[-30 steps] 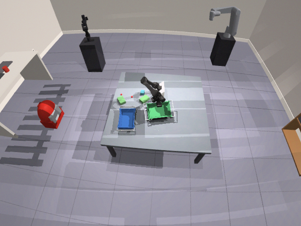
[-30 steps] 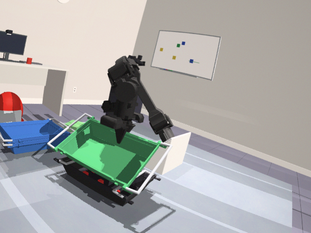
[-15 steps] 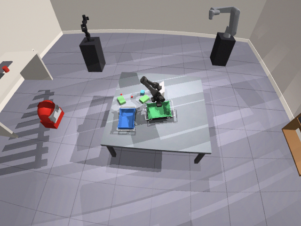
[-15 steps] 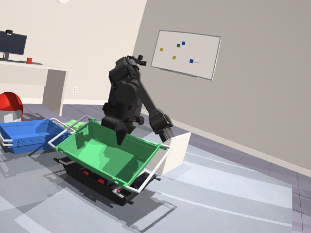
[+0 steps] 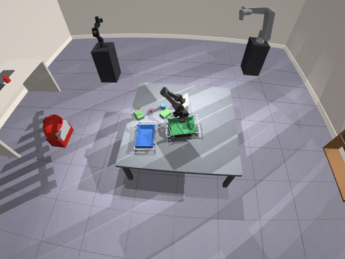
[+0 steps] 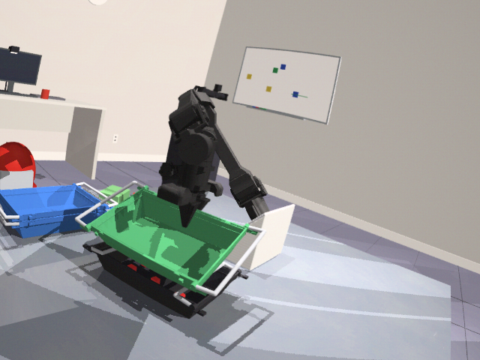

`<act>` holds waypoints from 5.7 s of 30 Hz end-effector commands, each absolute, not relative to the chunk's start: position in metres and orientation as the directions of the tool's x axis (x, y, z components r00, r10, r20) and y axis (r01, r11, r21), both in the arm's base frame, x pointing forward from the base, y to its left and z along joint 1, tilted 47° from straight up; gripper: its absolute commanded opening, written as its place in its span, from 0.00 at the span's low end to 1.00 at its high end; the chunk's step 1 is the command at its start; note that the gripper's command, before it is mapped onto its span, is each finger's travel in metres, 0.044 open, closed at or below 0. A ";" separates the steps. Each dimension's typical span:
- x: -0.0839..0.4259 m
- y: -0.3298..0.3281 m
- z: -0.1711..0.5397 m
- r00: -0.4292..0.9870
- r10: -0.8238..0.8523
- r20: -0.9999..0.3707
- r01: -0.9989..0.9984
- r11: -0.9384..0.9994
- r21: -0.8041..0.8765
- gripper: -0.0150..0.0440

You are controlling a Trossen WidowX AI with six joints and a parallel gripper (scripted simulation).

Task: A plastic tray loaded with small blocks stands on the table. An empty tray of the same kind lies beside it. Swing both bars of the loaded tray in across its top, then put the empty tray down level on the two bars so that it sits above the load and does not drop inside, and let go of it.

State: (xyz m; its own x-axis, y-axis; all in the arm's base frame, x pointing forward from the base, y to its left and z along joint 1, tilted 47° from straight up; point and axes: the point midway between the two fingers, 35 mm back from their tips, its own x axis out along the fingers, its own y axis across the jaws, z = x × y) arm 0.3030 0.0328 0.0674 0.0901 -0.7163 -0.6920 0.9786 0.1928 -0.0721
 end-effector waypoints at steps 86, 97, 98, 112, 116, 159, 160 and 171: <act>0.289 -0.001 0.041 0.078 -0.719 -0.691 0.980 0.183 -0.080 0.25; 0.289 -0.001 0.041 0.078 -0.719 -0.691 0.980 0.183 -0.080 0.25; 0.289 -0.001 0.041 0.078 -0.719 -0.691 0.980 0.183 -0.080 0.25; 0.289 -0.001 0.041 0.078 -0.719 -0.691 0.980 0.183 -0.080 0.25; 0.289 -0.001 0.041 0.078 -0.719 -0.691 0.980 0.183 -0.080 0.25; 0.288 -0.008 0.035 0.078 -0.719 -0.691 0.980 0.183 -0.080 0.25; 0.288 -0.008 0.035 0.078 -0.719 -0.691 0.980 0.183 -0.080 0.25; 0.288 -0.008 0.035 0.078 -0.719 -0.691 0.980 0.183 -0.080 0.25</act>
